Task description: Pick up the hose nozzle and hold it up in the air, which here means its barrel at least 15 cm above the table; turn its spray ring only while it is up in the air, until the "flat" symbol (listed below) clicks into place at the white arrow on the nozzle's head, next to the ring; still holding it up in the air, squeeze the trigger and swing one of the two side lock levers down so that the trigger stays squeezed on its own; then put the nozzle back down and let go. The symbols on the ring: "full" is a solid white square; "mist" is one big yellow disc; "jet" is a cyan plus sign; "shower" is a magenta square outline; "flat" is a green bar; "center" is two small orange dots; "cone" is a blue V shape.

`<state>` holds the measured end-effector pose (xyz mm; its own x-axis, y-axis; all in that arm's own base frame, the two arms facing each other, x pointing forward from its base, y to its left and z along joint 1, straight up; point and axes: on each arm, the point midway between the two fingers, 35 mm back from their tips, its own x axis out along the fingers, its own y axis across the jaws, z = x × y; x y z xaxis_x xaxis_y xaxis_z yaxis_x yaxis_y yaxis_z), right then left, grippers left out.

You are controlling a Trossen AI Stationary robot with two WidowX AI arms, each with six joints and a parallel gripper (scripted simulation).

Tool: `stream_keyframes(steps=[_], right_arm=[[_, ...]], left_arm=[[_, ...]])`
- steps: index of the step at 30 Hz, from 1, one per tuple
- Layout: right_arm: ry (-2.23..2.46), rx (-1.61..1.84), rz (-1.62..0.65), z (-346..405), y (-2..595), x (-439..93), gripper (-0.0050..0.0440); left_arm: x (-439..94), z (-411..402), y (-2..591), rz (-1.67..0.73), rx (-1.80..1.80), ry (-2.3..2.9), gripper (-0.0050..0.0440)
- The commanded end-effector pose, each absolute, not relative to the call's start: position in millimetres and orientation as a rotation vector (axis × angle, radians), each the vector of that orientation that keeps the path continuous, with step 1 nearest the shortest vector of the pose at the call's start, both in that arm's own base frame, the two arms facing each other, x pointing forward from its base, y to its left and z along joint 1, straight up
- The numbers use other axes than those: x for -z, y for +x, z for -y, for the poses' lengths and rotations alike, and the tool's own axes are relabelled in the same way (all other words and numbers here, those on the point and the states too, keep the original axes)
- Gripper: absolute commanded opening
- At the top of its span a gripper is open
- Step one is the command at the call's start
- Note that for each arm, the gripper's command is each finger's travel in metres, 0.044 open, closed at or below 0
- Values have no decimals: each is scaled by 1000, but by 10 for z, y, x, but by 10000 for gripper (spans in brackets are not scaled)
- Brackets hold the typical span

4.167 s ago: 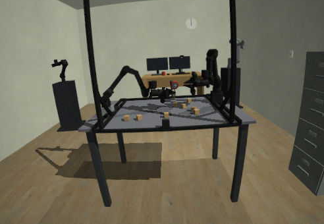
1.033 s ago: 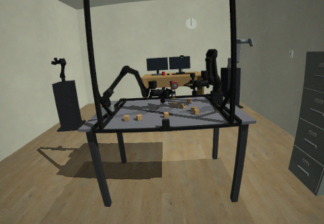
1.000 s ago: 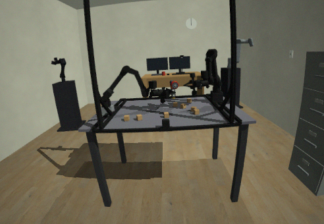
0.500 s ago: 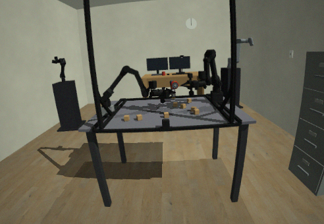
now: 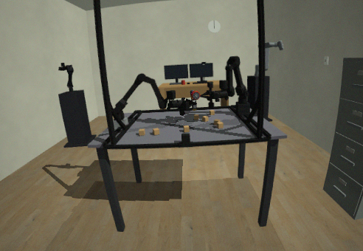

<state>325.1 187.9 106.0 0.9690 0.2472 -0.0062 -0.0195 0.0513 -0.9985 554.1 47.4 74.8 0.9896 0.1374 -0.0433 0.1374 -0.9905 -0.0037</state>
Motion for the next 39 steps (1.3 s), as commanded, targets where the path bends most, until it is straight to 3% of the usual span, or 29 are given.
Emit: stream_keyframes(steps=[1, 19, 39], right_arm=[[-1520, -204, 187, -1894, 3296, -1045, 0], [-1494, -205, 189, -1863, 3365, -1049, 0], [-772, -247, 92, -1702, 3409, -1044, 0]], left_arm=[[-800, -470, 5551, 212, -41, -3134, 0], [-800, -470, 5551, 212, -41, -3134, 0], [-800, -470, 5551, 212, -41, -3134, 0]])
